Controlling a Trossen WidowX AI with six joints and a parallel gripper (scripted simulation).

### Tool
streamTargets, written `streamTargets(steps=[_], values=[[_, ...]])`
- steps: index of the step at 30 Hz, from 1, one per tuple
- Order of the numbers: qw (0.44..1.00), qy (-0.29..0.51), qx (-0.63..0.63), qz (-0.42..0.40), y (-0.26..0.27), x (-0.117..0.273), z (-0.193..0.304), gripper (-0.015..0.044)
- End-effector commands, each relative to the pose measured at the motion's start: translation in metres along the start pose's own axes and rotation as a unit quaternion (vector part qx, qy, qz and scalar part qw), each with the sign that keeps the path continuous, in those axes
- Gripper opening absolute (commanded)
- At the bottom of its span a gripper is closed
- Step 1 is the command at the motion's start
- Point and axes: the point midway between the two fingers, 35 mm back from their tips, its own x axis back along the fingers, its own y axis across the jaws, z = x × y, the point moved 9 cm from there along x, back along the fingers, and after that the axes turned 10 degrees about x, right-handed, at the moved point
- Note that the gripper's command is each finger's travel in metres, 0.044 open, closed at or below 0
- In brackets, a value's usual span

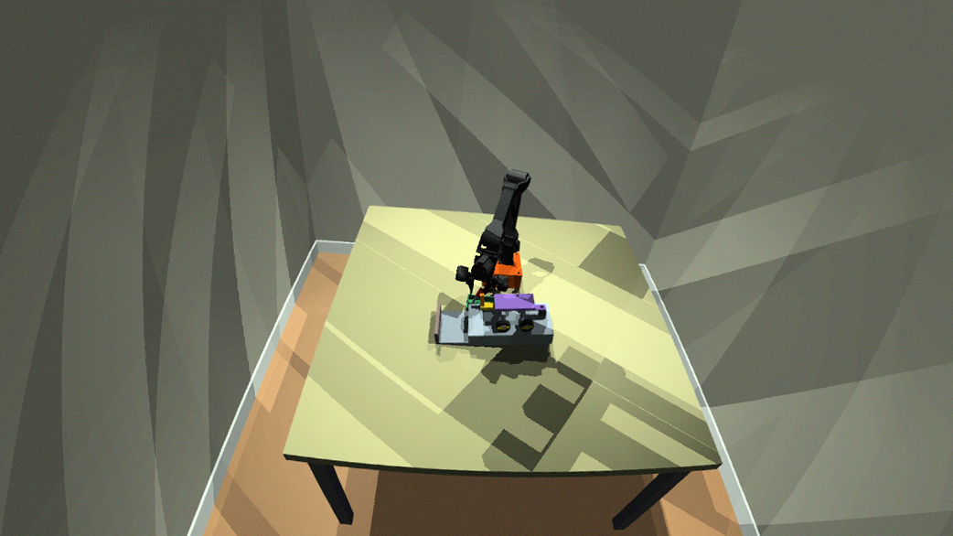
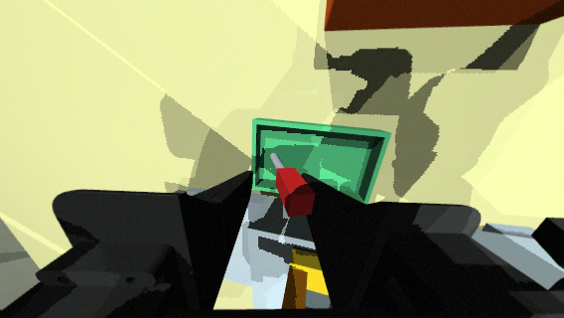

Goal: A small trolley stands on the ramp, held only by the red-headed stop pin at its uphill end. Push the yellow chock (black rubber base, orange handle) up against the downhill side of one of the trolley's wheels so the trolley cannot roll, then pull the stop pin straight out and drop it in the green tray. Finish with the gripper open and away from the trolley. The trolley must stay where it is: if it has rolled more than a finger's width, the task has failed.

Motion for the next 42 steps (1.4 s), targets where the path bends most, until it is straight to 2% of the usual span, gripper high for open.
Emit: streamTargets(steps=[1, 42], values=[[1.000, -0.002, -0.002, -0.002, -0.003, -0.001, 0.001, 0.0190], [1.000, -0.001, -0.002, 0.000, -0.027, -0.008, 0.006, 0.0190]])
